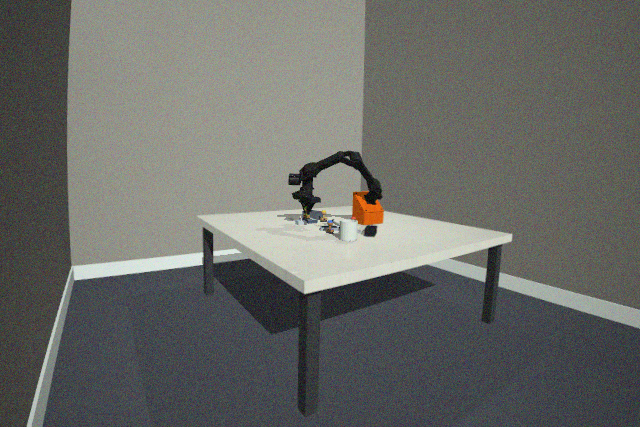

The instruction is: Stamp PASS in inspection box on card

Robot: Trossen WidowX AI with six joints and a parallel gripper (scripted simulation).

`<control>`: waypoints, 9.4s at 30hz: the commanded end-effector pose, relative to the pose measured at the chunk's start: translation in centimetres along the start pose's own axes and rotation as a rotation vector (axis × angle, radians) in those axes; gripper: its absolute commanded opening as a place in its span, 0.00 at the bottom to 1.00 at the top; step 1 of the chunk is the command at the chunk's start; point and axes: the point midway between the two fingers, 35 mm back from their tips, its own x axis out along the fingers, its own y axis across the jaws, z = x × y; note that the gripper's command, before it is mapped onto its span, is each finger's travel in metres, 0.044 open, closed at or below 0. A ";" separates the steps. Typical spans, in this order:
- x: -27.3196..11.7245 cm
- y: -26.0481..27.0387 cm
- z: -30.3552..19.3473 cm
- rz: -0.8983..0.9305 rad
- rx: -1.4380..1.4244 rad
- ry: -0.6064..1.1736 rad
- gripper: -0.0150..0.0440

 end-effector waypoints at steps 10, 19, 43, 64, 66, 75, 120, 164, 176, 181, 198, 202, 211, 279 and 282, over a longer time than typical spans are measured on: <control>-0.7 0.0 0.0 -0.004 -0.003 0.002 0.25; -1.1 0.0 -0.1 -0.005 -0.003 0.003 0.25; -2.3 0.0 -0.1 -0.007 -0.003 0.003 0.25; -3.1 5.5 -1.1 -0.010 -0.001 0.003 0.25; -3.2 6.6 -1.4 -0.010 -0.001 0.003 0.25; -3.2 10.9 -3.1 -0.006 0.000 0.004 0.25; -0.9 14.3 -4.9 -0.002 -0.002 0.006 0.25; 2.0 14.4 -5.0 -0.001 -0.003 0.005 0.25; 2.3 14.4 -5.0 -0.001 -0.006 0.005 0.25; 2.4 14.4 -5.0 -0.001 -0.006 0.005 0.25; 2.6 14.4 -5.0 -0.001 -0.006 0.005 0.25; 2.7 14.4 -5.0 -0.001 -0.006 0.005 0.25; 2.7 14.4 -5.0 -0.001 -0.006 0.005 0.25; 1.9 14.4 -5.0 -0.001 -0.006 0.005 0.25; 1.8 14.4 -5.0 -0.001 -0.006 0.005 0.25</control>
